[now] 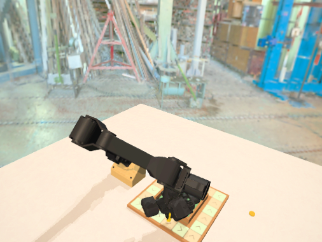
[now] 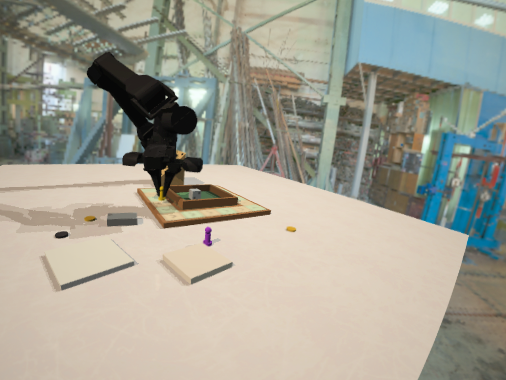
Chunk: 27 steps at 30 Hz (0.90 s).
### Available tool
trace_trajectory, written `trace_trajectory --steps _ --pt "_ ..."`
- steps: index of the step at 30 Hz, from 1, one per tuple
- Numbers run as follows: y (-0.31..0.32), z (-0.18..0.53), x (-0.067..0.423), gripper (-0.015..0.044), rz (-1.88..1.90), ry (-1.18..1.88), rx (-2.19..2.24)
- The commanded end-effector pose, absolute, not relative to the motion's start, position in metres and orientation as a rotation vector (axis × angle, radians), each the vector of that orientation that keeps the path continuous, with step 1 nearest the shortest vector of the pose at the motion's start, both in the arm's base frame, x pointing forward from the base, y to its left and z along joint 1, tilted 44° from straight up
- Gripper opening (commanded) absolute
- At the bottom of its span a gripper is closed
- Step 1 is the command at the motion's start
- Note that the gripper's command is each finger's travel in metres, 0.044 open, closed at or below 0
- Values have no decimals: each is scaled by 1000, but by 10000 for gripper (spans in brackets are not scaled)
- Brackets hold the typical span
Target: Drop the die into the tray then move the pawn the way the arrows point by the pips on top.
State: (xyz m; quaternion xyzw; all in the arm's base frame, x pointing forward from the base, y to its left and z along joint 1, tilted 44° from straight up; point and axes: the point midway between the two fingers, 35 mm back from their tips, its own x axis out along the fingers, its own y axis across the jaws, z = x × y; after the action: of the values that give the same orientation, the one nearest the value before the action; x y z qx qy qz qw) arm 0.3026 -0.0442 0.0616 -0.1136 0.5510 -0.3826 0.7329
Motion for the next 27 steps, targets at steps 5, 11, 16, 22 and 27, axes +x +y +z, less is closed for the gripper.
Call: trace_trajectory --steps 5,11,16,22,27 --pt "-9 92 305 0 -827 1203 -238" --pt "17 118 298 0 -827 1201 -238" --pt "35 140 290 0 -833 1202 -244" --pt "41 138 293 0 -834 1202 -245" --pt "53 121 308 0 -834 1201 -244"
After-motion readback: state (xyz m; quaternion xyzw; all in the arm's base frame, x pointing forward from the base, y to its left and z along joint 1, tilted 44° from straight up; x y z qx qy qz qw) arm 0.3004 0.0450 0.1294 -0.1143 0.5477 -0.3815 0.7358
